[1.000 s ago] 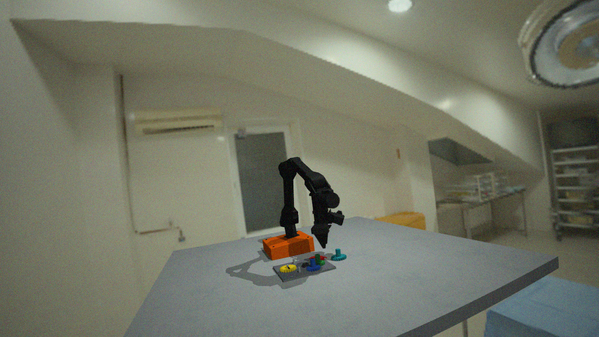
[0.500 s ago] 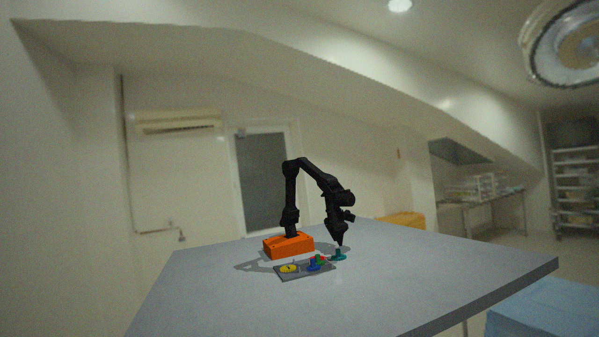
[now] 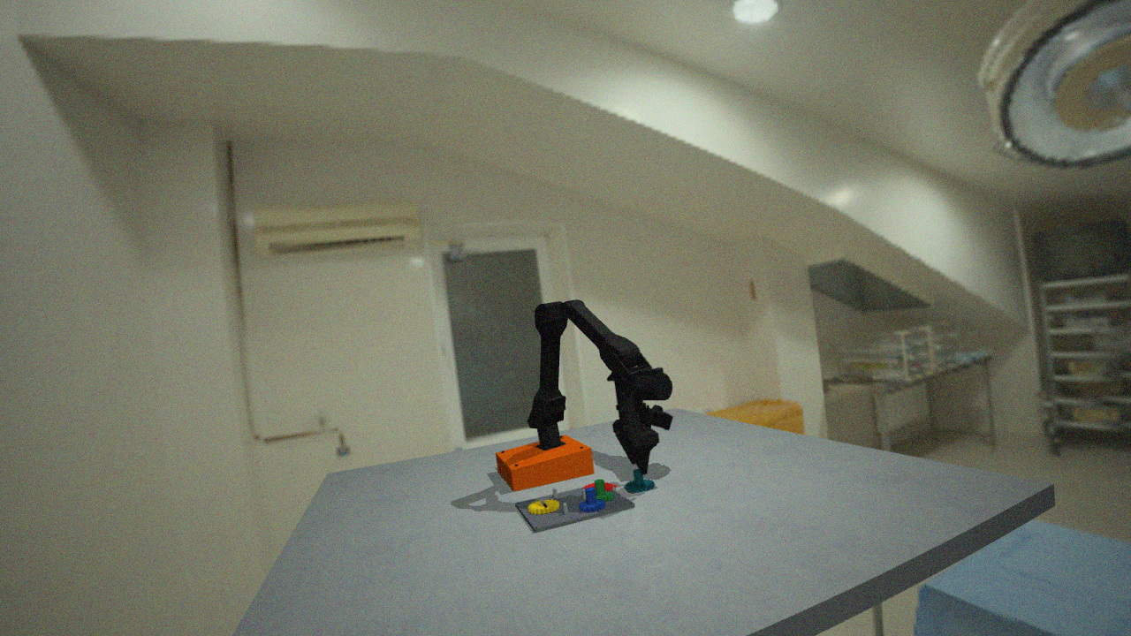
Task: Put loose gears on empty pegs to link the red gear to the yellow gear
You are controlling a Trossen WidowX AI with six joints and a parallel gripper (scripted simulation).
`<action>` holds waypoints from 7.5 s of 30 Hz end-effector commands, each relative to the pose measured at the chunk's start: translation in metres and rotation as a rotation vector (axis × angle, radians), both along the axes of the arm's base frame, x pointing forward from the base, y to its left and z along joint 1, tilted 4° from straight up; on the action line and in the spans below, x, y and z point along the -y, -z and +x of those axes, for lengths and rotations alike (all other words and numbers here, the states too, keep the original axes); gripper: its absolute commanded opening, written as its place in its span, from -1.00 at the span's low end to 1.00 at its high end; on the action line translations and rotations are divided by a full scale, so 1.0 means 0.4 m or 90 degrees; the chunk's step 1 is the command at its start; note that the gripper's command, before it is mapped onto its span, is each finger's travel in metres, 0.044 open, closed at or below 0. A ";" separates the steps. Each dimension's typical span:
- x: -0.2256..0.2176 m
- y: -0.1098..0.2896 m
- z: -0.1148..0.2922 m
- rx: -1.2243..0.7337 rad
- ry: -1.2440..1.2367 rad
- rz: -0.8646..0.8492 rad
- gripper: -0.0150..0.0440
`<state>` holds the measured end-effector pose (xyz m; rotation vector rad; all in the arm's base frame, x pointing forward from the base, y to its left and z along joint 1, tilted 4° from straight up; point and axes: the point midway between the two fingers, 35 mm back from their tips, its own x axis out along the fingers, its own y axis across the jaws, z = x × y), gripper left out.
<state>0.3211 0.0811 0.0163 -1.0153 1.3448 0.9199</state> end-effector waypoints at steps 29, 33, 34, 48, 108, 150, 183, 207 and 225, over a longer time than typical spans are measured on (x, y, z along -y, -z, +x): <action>0.004 0.042 -0.011 -0.010 -0.003 -0.003 -0.18; 0.004 0.042 -0.011 -0.010 -0.003 -0.003 -0.27; 0.004 0.042 -0.011 -0.010 -0.003 -0.003 -0.29; -0.003 -0.023 0.003 -0.009 -0.003 -0.003 -0.49; 0.059 -0.291 0.024 -0.009 -0.003 -0.003 -0.49; 0.331 -0.196 0.092 -0.007 -0.003 -0.010 -0.49; 0.501 -0.148 0.084 -0.008 -0.003 -0.015 -0.49; 0.500 -0.149 0.084 -0.008 -0.003 -0.015 -0.49; 0.500 -0.147 0.085 -0.008 -0.006 -0.016 -0.49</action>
